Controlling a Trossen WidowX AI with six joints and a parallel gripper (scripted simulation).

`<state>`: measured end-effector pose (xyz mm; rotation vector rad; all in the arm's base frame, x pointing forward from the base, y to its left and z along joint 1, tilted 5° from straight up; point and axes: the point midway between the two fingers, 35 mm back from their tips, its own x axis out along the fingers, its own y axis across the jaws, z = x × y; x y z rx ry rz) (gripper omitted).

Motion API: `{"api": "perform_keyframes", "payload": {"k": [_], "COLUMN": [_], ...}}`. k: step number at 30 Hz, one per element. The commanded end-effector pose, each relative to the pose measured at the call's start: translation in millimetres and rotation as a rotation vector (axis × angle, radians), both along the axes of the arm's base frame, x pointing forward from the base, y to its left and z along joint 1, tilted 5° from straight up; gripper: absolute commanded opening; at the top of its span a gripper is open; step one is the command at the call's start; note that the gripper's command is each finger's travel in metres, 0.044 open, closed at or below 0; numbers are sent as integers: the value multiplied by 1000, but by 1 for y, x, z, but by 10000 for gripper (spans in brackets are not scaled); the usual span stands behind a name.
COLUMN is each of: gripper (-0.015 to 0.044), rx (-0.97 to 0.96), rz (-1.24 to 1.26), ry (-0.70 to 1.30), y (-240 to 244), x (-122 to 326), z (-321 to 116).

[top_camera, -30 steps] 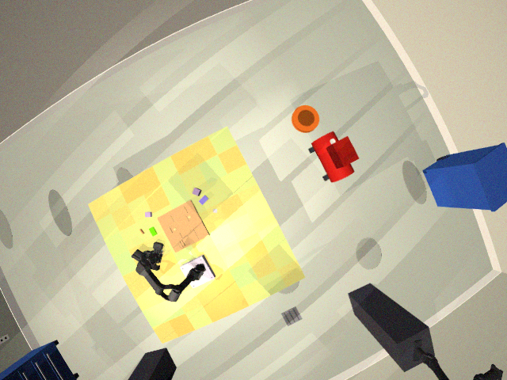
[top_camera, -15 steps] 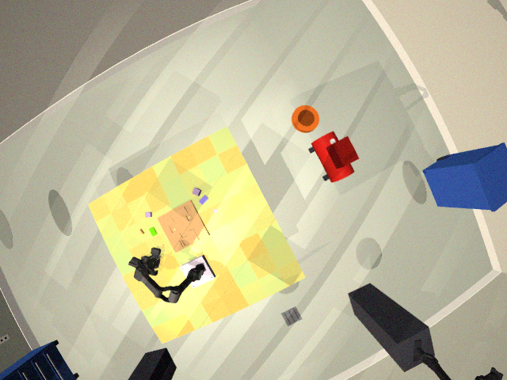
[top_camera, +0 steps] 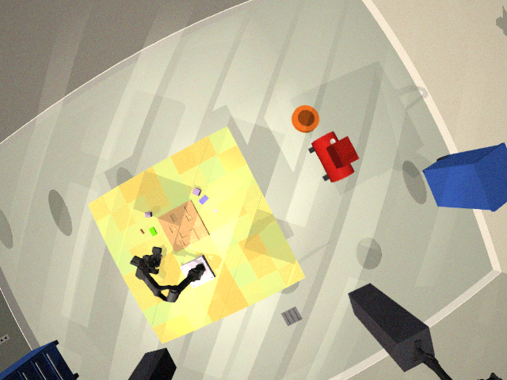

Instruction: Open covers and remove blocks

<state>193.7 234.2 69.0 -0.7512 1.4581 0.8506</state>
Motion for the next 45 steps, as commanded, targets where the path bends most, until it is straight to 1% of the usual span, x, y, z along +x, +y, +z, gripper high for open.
{"api": "perform_keyframes", "payload": {"k": [1, 45], "gripper": [80, 80], "rx": [0, 0], "rz": [-4, -4], "ry": [5, 6], "y": [1, 0], "x": [-1, -9], "z": [-9, -80]}}
